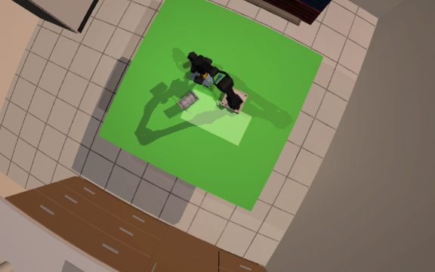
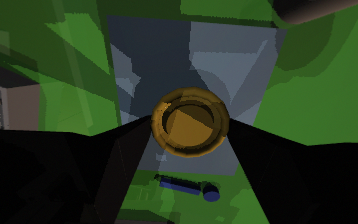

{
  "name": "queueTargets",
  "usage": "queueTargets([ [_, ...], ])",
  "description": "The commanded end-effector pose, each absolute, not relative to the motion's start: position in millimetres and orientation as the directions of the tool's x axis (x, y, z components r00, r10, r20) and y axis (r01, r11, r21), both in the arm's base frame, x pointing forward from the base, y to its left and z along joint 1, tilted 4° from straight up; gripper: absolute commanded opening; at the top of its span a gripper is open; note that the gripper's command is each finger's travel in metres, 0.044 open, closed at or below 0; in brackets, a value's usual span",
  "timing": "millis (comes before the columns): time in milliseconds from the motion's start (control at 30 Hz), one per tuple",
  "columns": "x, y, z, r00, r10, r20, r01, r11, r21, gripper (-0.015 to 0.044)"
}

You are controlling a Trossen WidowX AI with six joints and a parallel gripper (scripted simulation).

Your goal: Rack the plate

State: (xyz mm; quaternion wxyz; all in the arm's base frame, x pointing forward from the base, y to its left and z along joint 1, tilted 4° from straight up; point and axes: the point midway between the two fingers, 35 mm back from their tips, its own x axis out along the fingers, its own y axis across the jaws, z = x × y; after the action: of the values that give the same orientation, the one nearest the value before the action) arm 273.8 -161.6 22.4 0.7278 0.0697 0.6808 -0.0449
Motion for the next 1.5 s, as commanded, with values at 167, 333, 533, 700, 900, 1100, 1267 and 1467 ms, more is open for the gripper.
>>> queueTargets([
  [167,276.1,-163.6,32.5,0.07,0.032,-0.997,0.166,0.985,0.043,0.0178],
  [333,279.3,-167.5,55.0,0.071,0.031,-0.997,0.166,0.985,0.043,0.0047],
  [533,281.5,-171.2,81.2,0.071,0.031,-0.997,0.166,0.985,0.042,0.0],
  [700,281.8,-173.2,103.2,0.071,0.031,-0.997,0.166,0.985,0.042,0.0],
  [900,282.3,-175.5,126.6,0.071,0.03,-0.997,0.166,0.985,0.042,0.0],
  [1100,281.6,-177.0,149.2,0.071,0.03,-0.997,0.166,0.985,0.041,0.0],
  [1267,280.7,-177.9,166.4,0.071,0.03,-0.997,0.166,0.985,0.041,0.0],
  [1467,279.1,-178.6,185.3,0.071,0.03,-0.997,0.166,0.985,0.041,0.0],
])
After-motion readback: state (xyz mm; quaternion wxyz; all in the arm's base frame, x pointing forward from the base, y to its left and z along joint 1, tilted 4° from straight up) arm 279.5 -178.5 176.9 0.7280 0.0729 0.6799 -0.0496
